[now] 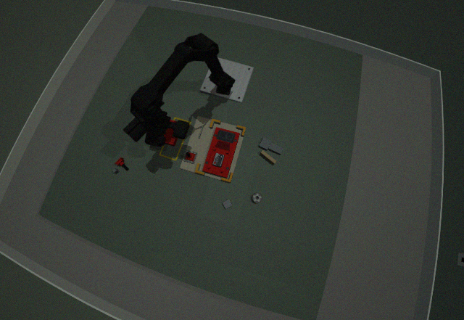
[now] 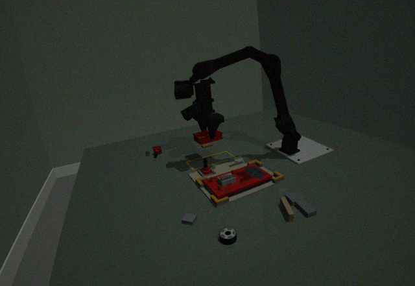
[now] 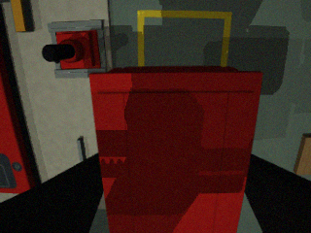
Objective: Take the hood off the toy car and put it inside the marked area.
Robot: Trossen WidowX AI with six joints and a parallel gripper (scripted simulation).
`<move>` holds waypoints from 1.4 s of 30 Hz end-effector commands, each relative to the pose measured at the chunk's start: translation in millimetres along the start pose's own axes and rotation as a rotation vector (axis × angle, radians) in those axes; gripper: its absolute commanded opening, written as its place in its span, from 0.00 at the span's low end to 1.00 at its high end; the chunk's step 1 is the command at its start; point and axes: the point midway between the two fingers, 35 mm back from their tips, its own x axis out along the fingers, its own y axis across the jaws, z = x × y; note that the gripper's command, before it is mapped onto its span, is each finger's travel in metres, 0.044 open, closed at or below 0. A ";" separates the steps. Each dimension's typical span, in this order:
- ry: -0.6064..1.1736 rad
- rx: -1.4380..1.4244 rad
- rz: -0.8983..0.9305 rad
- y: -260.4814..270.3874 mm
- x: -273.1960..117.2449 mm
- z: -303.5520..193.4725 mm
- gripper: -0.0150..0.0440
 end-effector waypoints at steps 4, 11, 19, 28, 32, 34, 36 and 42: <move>-0.002 -0.006 -0.007 -12.2 -0.8 -7.3 0.25; -0.002 -0.006 -0.007 -12.4 3.0 -6.9 0.25; -0.002 -0.006 -0.007 -12.8 8.1 -6.3 0.25; -0.002 -0.006 -0.007 -13.1 13.9 -5.8 0.25; -0.002 -0.006 -0.007 -13.2 16.5 -5.6 0.25; -0.002 -0.006 -0.007 -13.2 17.8 -5.5 0.25; -0.002 -0.006 -0.007 -13.3 19.1 -5.5 0.25; -0.002 -0.006 -0.007 -13.4 23.0 -5.3 0.25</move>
